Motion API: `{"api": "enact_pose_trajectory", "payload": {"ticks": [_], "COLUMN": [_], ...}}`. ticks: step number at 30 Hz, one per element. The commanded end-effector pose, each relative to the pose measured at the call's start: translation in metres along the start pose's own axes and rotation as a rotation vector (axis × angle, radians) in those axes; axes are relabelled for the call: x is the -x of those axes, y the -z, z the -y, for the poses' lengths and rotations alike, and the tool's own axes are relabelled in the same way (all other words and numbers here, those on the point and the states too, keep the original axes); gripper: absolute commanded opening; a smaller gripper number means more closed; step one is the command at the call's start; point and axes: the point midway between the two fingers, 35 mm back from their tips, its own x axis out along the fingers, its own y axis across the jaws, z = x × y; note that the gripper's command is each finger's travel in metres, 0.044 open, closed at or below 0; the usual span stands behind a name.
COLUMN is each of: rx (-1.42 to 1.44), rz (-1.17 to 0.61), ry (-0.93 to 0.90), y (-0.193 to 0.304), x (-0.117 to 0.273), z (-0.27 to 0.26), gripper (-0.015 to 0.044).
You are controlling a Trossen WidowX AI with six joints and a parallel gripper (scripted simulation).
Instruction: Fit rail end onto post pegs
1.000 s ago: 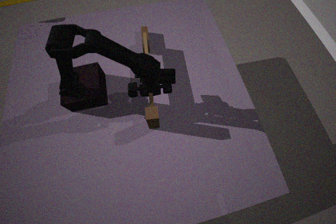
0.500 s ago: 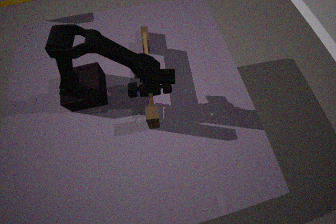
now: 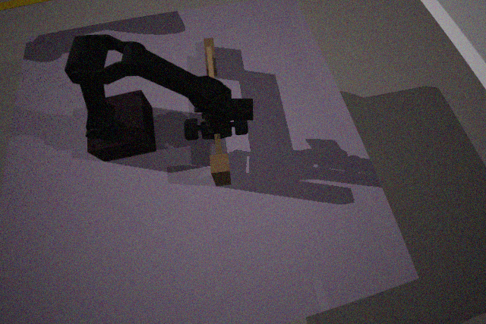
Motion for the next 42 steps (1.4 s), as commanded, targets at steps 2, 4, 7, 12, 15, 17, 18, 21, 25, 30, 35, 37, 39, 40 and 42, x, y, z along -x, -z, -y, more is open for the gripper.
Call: {"api": "enact_pose_trajectory", "payload": {"ticks": [2,4,7,12,15,17,18,21,25,30,35,37,39,40,42], "rx": [0.001,0.001,0.001,0.001,0.001,0.001,0.001,0.001,0.001,0.001,0.001,0.001,0.001,0.001,0.001], "rz": [0.0,0.0,0.0,0.0,0.0,0.0,0.0,0.0,0.0,0.0,0.0,-0.001,-0.001,-0.001,-0.001], "ry": [0.008,0.008,0.008,0.008,0.008,0.008,0.008,0.008,0.008,0.008,0.008,0.008,0.008,0.008,0.008], "y": [-0.0018,-0.0018,-0.0018,-0.0018,-0.0018,-0.0018,-0.0016,-0.001,0.0002,0.0017,0.0032,0.0038,0.0044,0.0047,0.0052], "x": [0.0045,0.0046,0.0043,0.0036,0.0032,0.003,0.003,0.0029,0.0026,0.002,0.0014,0.0012,0.0011,0.001,0.0012], "z": [0.0009,0.001,0.0013,0.0017,0.0019,0.0019,0.0019,0.002,0.0021,0.0024,0.0027,0.0028,0.003,0.0031,0.0034], "gripper": [0.0,0.0,0.0,0.0,0.0,0.0,0.0,0.0,0.0,0.0,0.0,0.0,0.0,0.0,0.0]}}
